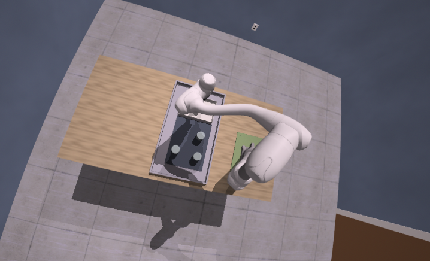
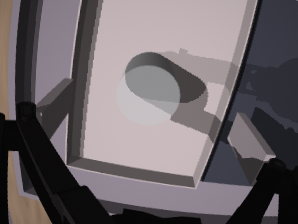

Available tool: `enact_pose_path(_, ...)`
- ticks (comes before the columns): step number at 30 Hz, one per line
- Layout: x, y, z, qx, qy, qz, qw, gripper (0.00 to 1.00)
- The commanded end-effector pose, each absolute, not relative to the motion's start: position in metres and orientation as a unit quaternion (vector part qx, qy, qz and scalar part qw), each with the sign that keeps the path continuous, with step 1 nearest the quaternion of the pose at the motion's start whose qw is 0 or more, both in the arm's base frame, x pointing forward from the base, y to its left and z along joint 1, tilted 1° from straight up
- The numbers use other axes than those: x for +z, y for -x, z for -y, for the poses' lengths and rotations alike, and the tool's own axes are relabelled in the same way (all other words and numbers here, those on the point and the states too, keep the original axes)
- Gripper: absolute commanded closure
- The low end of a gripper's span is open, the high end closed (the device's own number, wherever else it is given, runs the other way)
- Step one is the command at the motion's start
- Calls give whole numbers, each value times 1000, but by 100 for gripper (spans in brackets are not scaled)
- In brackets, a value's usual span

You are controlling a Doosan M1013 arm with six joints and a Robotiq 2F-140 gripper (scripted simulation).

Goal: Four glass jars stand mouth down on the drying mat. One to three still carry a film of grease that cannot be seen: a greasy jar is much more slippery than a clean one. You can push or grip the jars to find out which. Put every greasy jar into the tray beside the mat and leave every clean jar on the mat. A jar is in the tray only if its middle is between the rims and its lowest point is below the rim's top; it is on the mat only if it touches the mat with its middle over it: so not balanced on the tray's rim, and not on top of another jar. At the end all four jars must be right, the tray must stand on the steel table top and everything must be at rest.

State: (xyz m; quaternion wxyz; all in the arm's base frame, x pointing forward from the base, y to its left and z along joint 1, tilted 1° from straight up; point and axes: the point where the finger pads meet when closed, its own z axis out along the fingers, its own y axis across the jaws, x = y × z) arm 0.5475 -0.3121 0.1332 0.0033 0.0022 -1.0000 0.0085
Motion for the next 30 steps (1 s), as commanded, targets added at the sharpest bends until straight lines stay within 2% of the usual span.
enact_pose_path(1,149,-551,313,8,-4,1000,0,0)
enact_pose_path(6,169,-551,313,8,-4,1000,0,0)
enact_pose_path(25,169,-551,313,8,-4,1000,0,0)
enact_pose_path(30,168,-542,272,8,-4,1000,0,0)
